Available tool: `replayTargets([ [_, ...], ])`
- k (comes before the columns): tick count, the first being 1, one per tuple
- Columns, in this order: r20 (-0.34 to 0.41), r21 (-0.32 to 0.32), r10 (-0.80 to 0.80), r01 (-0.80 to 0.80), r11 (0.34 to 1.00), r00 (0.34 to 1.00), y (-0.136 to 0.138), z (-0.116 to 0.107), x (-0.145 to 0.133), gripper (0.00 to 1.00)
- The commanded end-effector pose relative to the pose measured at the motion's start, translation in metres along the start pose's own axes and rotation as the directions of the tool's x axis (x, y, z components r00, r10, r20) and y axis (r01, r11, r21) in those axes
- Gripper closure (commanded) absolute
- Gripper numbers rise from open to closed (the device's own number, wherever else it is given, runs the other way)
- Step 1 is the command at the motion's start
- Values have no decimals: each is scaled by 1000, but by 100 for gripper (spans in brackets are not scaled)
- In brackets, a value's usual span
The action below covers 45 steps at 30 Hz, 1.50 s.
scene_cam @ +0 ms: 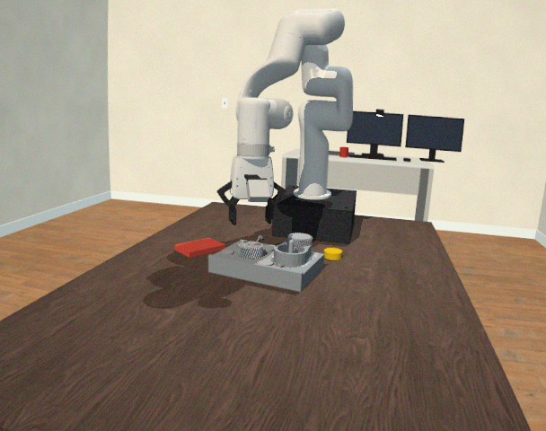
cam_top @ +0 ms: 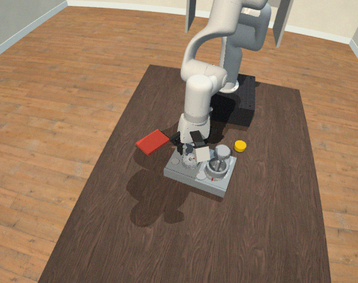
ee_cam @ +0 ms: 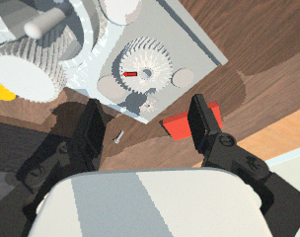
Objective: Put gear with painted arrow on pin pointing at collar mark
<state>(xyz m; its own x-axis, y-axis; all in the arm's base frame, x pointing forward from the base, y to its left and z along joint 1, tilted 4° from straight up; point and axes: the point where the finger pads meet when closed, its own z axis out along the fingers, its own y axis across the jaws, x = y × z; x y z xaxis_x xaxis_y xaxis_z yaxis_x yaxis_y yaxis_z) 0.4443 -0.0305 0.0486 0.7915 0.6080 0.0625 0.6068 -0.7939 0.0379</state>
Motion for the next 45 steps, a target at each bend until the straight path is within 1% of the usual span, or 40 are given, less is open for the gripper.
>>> replayTargets([
  [1,-3,-3,0,0,1000,1000,1,0,1,7],
  [10,-3,-3,0,0,1000,1000,1,5,1,7],
  [37,-3,-3,0,0,1000,1000,1,32,2,7],
  [45,-3,-3,0,0,1000,1000,1,36,2,7],
])
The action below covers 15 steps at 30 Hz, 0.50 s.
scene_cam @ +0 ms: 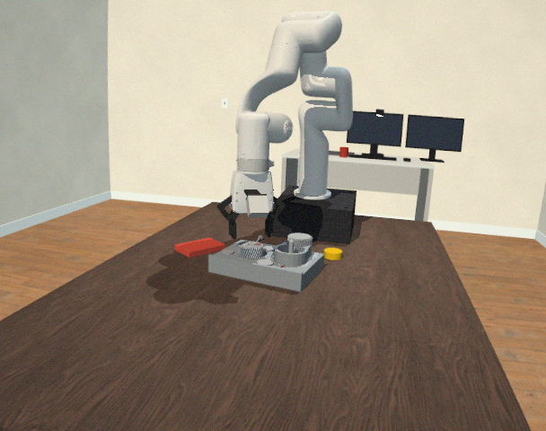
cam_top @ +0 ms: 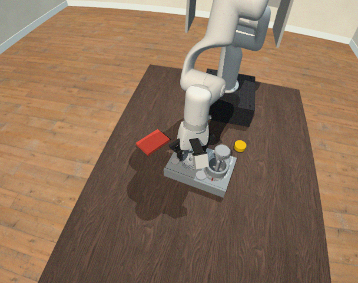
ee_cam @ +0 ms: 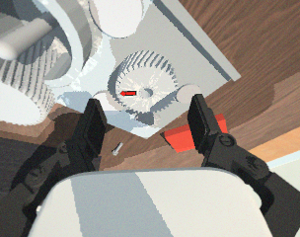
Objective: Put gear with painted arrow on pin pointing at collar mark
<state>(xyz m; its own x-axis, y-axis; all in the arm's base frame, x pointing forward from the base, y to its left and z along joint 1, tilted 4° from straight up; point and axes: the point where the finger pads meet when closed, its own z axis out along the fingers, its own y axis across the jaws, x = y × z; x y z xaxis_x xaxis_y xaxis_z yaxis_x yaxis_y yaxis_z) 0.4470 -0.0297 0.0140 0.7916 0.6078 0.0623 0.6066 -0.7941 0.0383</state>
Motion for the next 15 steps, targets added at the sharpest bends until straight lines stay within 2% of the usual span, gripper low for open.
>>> replayTargets([
  [1,-3,-2,0,0,1000,1000,1,1,1,7],
  [15,-3,-2,0,0,1000,1000,1,3,1,7],
])
